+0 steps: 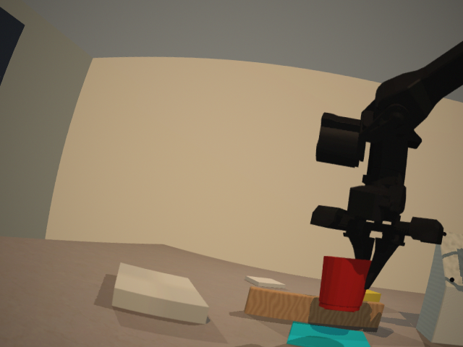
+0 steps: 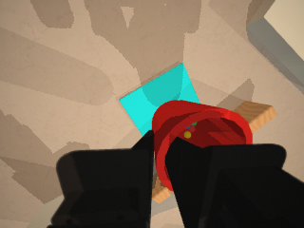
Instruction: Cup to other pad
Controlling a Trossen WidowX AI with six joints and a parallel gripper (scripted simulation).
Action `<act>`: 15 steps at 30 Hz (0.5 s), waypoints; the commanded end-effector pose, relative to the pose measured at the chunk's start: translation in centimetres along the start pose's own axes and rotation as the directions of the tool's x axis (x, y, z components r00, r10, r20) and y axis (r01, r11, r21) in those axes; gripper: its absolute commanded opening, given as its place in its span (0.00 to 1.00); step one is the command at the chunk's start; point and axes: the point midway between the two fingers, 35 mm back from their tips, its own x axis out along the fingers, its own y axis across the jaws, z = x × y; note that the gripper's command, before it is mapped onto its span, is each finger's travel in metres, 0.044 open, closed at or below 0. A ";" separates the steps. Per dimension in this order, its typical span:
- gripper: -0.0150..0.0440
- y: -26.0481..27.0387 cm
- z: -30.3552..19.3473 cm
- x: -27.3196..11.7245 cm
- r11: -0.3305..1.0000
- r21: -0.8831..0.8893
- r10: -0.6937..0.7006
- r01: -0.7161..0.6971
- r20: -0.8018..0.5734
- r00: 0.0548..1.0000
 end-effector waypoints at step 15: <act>0.25 0.2 0.0 2.4 1.000 0.005 0.007 -0.007 0.003 1.000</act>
